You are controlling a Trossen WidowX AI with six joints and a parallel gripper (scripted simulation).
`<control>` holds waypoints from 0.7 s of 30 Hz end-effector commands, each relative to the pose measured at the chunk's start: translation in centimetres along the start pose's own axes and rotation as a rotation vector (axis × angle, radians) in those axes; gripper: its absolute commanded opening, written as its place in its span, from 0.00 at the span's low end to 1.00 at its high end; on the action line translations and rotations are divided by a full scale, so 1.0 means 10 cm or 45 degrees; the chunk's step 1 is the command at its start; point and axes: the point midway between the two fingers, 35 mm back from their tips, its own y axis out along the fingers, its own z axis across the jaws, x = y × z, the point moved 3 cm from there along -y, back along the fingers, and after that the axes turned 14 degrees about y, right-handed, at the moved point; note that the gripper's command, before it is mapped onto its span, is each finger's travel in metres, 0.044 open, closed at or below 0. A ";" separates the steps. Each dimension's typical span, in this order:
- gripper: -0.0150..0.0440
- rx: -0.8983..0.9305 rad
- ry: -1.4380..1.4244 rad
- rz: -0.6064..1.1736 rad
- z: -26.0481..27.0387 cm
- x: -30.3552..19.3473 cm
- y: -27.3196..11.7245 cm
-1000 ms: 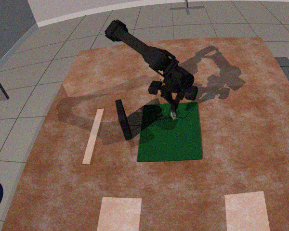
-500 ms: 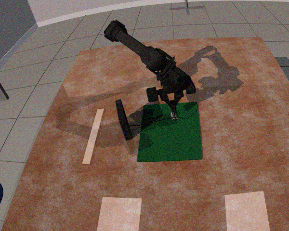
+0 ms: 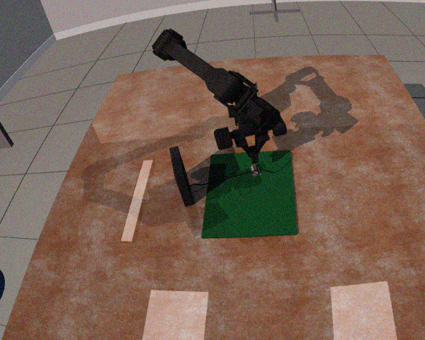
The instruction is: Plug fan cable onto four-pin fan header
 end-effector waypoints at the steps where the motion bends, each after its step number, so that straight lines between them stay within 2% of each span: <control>1: 0.25 0.002 0.000 0.001 0.00 0.02 0.00; 7: 0.25 0.002 0.000 0.001 0.00 0.02 0.00; 12: 0.25 0.003 0.008 0.001 0.01 0.03 0.22; 21: 0.25 0.003 0.008 0.001 0.01 0.03 0.22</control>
